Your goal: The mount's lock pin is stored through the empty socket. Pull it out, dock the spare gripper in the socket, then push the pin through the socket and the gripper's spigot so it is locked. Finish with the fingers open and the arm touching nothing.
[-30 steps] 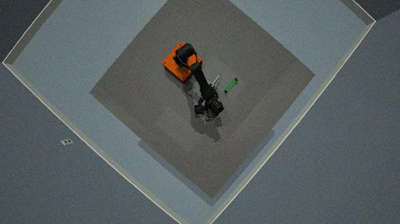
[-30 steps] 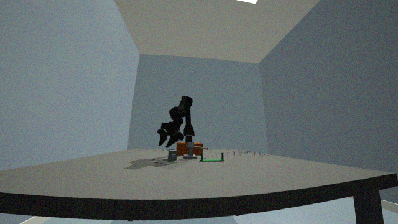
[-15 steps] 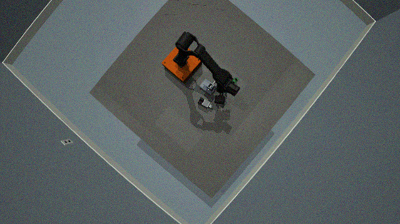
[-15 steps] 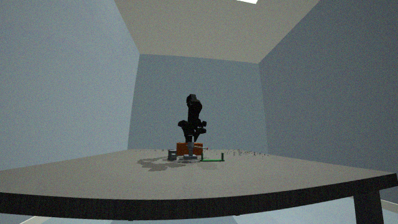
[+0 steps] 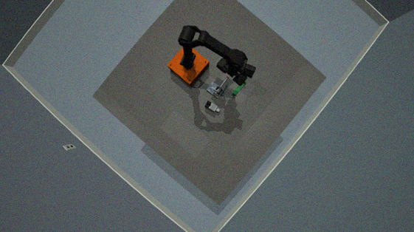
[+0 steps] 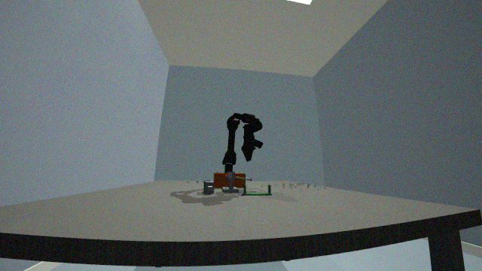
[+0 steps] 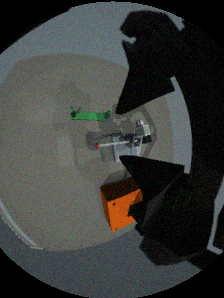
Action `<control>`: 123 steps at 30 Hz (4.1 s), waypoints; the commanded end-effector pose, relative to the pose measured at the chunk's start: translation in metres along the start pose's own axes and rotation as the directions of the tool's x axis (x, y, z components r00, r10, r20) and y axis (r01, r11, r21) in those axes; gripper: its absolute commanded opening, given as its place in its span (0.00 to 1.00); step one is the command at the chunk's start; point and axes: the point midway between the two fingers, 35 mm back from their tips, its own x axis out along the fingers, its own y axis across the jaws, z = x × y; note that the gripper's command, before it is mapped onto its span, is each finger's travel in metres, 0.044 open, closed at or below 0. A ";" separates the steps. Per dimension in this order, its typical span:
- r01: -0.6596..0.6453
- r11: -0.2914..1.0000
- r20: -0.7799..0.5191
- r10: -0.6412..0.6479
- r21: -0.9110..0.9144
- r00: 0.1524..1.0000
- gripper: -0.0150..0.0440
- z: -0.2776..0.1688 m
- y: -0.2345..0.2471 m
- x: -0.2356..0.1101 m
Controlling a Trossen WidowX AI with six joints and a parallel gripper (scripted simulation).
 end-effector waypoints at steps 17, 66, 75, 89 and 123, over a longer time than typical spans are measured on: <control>-0.011 0.999 0.008 0.012 -0.046 1.000 0.76 -0.007 0.008 0.068; -0.012 0.999 0.008 0.012 -0.046 1.000 0.58 -0.006 0.011 0.127; -0.012 0.999 0.008 0.012 -0.046 1.000 0.25 -0.006 0.011 0.127; -0.016 0.999 0.106 0.022 -0.050 0.994 0.25 -0.003 0.010 0.120; -0.020 0.998 0.182 0.030 -0.055 0.983 0.25 0.019 0.009 0.110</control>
